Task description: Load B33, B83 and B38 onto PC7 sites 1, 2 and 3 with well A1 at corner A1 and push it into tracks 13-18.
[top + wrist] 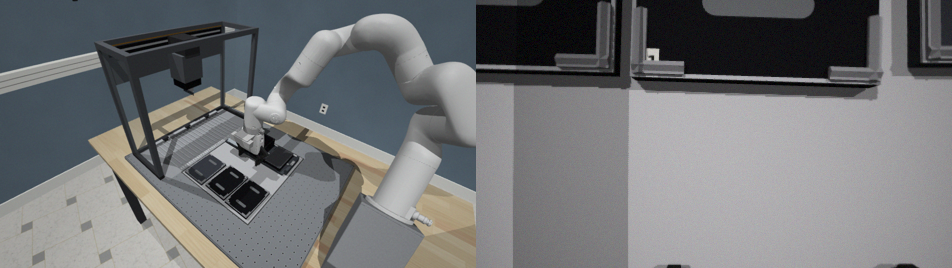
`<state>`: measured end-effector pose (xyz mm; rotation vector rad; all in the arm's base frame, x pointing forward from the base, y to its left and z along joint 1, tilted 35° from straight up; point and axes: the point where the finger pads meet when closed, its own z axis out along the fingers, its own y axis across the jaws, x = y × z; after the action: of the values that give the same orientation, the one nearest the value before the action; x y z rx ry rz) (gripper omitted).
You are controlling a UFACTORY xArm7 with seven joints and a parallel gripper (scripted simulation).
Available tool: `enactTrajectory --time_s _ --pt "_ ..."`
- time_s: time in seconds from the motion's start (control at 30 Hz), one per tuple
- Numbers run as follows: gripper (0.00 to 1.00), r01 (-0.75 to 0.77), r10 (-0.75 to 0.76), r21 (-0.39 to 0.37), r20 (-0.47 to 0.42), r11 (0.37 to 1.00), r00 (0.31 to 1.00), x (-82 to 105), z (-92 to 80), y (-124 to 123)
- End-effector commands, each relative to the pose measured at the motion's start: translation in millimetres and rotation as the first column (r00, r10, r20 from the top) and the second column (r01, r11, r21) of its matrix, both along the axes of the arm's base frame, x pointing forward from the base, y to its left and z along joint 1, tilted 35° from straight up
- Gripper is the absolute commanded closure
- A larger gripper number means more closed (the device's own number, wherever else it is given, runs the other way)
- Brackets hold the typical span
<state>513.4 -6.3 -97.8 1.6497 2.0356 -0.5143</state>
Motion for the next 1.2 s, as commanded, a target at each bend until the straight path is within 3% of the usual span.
enactTrajectory --time_s 0.0,1.17 --pt "0.0 -0.002 0.002 0.002 0.003 1.0 1.0 1.5 1.5 1" --pt "0.0 -0.002 0.002 0.002 0.003 1.0 1.0 4.1 10.4 -12"
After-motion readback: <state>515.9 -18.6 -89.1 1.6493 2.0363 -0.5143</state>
